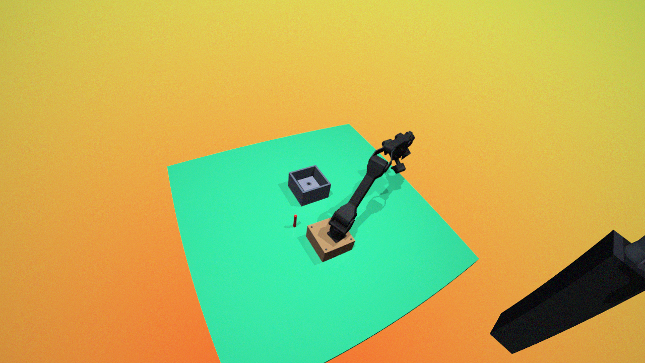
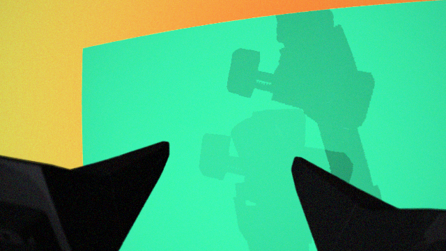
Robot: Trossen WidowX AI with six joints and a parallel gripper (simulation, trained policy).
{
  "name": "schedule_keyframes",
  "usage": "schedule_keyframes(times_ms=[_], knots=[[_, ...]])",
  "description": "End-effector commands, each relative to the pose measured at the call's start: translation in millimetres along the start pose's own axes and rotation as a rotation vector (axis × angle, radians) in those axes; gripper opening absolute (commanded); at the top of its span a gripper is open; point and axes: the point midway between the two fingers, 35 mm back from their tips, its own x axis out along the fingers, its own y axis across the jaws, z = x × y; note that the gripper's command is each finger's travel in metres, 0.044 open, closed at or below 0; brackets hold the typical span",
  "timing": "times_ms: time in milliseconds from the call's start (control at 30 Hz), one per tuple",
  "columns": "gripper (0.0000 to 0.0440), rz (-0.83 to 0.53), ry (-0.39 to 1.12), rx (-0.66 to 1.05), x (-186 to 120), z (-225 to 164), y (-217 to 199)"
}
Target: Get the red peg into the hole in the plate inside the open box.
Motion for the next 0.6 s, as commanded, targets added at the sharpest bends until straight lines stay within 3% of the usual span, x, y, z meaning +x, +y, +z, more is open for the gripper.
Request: schedule_keyframes(times_ms=[0, 67, 233, 567], knots=[[0.0419, 0.011, -0.004, -0.012, -1.6, -1.0, 6.3], [0.0440, 0.027, -0.006, -0.035, -4.3, -6.1, 19.7], [0.0440, 0.053, 0.008, -0.117, -14.1, -38.2, 68.8], [0.0440, 0.096, 0.069, -0.303, -55.1, -156.5, 169.2]])
